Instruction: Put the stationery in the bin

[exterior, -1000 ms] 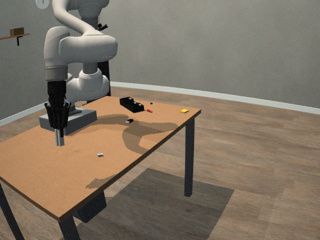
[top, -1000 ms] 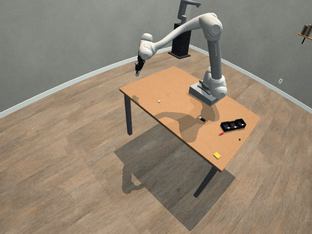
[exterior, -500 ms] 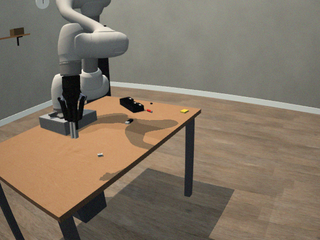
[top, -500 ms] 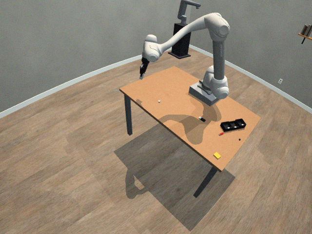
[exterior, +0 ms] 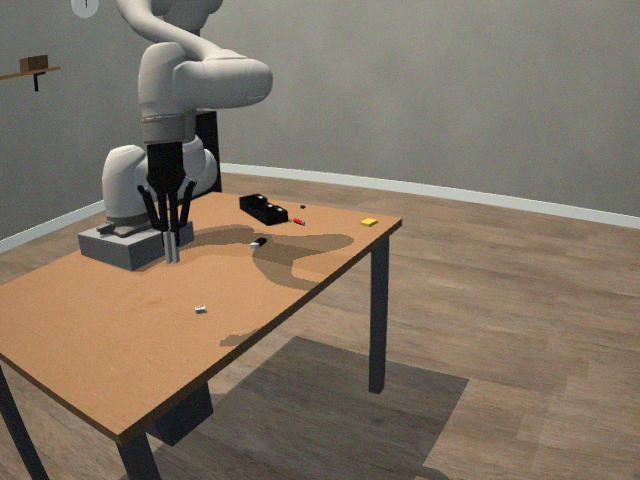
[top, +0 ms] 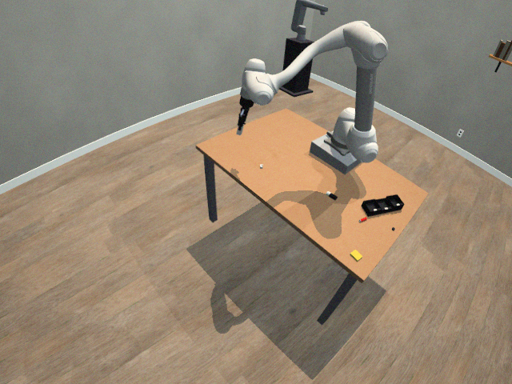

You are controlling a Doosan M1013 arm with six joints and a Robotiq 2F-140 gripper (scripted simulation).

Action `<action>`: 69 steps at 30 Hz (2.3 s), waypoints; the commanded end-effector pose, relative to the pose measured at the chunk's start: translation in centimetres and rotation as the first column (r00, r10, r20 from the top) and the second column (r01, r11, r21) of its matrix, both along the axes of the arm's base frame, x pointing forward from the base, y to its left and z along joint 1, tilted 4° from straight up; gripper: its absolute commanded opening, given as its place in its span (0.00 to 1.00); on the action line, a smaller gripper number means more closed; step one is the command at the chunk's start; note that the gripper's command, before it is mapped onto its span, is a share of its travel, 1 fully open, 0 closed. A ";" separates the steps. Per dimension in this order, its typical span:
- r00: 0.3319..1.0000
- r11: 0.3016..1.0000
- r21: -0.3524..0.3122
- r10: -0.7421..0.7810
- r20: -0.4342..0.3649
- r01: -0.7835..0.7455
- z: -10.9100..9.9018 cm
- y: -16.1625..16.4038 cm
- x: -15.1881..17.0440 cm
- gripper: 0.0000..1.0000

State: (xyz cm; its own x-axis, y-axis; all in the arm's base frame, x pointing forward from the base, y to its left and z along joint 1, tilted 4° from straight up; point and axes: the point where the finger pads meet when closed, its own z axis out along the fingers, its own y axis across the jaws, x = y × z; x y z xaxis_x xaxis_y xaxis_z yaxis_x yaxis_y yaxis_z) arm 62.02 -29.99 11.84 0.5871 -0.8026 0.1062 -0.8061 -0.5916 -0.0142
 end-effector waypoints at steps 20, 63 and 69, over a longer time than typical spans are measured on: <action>0.970 0.970 0.033 0.241 -0.031 -0.240 0.6 10.0 -2.4 0.15; 0.623 0.623 0.120 0.781 -0.047 -0.773 1.5 29.0 -12.3 0.15; 0.583 0.584 0.126 0.811 -0.045 -0.802 1.5 30.5 -13.4 0.15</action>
State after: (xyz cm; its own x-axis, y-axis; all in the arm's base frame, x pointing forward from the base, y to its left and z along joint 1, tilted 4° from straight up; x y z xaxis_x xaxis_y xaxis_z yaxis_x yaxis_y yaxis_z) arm 50.02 -0.85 13.54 0.9986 -0.0525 -0.0093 -0.0529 -0.9977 -0.0427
